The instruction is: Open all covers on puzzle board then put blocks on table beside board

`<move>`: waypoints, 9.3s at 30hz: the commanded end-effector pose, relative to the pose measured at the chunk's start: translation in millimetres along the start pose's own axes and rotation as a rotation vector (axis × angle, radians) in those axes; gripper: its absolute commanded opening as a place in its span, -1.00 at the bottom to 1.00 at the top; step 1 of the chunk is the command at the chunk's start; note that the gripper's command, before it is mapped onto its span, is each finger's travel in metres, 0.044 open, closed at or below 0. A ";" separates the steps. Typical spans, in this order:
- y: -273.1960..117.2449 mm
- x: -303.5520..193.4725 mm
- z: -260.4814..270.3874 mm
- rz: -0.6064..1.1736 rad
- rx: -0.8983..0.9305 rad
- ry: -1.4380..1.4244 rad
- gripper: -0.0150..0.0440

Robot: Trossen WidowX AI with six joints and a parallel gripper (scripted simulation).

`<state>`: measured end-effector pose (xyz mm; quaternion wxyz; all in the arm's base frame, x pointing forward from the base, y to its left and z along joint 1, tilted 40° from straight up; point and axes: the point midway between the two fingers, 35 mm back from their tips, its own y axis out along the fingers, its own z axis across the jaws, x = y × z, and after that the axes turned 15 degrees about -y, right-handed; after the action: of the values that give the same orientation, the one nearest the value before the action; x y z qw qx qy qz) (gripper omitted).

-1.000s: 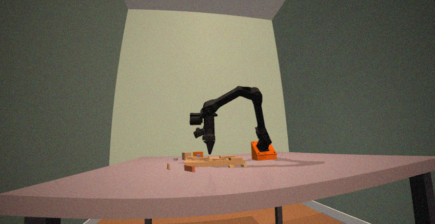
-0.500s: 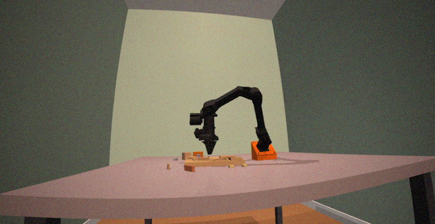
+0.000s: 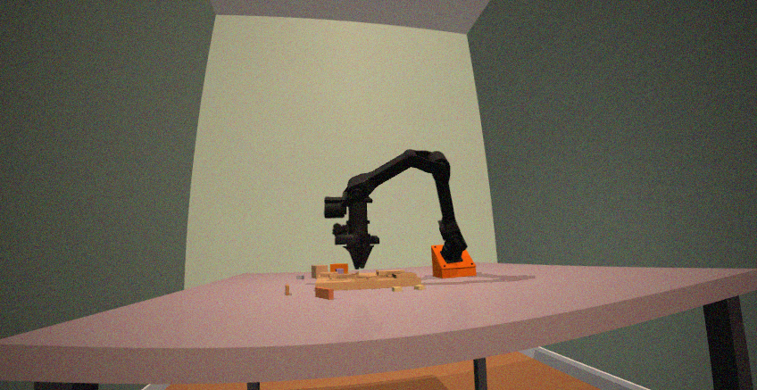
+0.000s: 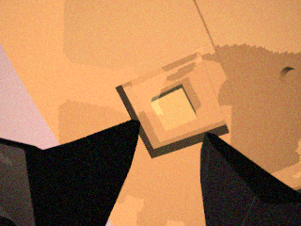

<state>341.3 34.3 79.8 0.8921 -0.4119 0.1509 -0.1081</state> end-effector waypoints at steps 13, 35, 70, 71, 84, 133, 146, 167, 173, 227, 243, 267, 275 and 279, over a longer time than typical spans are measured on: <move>1.2 0.4 0.2 0.000 0.002 0.248 0.00; 2.5 0.7 0.5 0.000 0.002 0.571 0.00; 2.9 0.8 0.3 0.001 0.001 1.093 0.00; 3.0 0.8 0.3 0.001 0.001 1.108 0.00; 3.1 0.8 0.3 0.001 0.001 1.302 0.00; 3.7 0.6 0.4 0.002 0.001 2.033 0.00; 3.8 0.5 0.4 0.002 0.001 2.227 0.00; 4.1 0.5 0.1 0.002 0.000 2.503 0.00; 4.1 0.5 0.1 0.002 0.000 2.503 0.00; 34.9 0.5 -0.2 -0.003 0.000 2.497 -0.16; 23.8 1.3 -0.4 -0.003 0.000 2.498 -0.22; -7.8 1.1 -1.2 0.001 0.000 2.502 -0.22; -16.8 1.5 -1.2 0.000 0.000 2.076 -0.22; -22.7 1.8 -1.2 0.000 0.000 1.694 -0.22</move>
<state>340.0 25.1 88.9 0.2943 -0.1047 0.8565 -0.4109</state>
